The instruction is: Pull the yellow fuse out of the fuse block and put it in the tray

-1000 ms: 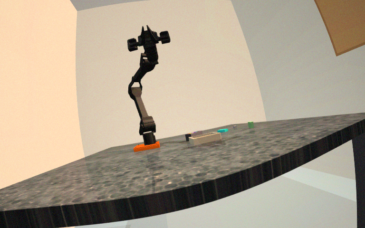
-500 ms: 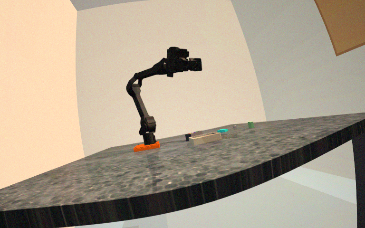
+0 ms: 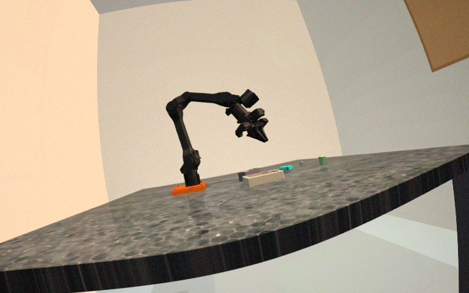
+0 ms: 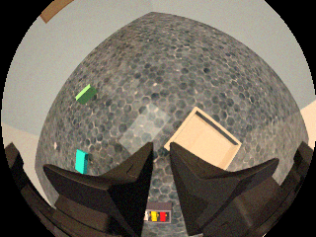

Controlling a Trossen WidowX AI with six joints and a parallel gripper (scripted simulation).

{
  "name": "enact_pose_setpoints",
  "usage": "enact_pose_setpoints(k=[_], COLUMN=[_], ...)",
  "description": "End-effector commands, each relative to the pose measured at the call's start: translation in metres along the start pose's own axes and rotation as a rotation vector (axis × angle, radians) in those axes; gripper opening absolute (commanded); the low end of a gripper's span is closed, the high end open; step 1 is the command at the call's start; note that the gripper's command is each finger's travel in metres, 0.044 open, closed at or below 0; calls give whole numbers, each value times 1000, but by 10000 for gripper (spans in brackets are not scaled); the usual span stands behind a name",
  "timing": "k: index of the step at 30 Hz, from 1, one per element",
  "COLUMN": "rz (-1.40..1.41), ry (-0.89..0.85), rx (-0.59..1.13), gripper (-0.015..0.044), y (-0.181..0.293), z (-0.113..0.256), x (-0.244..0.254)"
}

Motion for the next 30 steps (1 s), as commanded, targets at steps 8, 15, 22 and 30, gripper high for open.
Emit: enact_pose_setpoints(k=[8, 15, 22, 30], rz=[80, 81, 81, 81], ry=[257, 262, 262, 262], rx=[499, 504, 504, 504], gripper=[66, 66, 66, 66], y=[125, 124, 127, 131], z=[-2, -5, -9, -16], x=[3, 7, 6, 4])
Point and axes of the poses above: the point midway between the two fingers, 35 mm back from their tips, its own z axis back along the fingers, its own x axis across the jaws, y = z × x, the point moved 7 cm from there along z, back along the fingers, and after that the axes turned 12 degrees about -z, right-handed, at the moved point
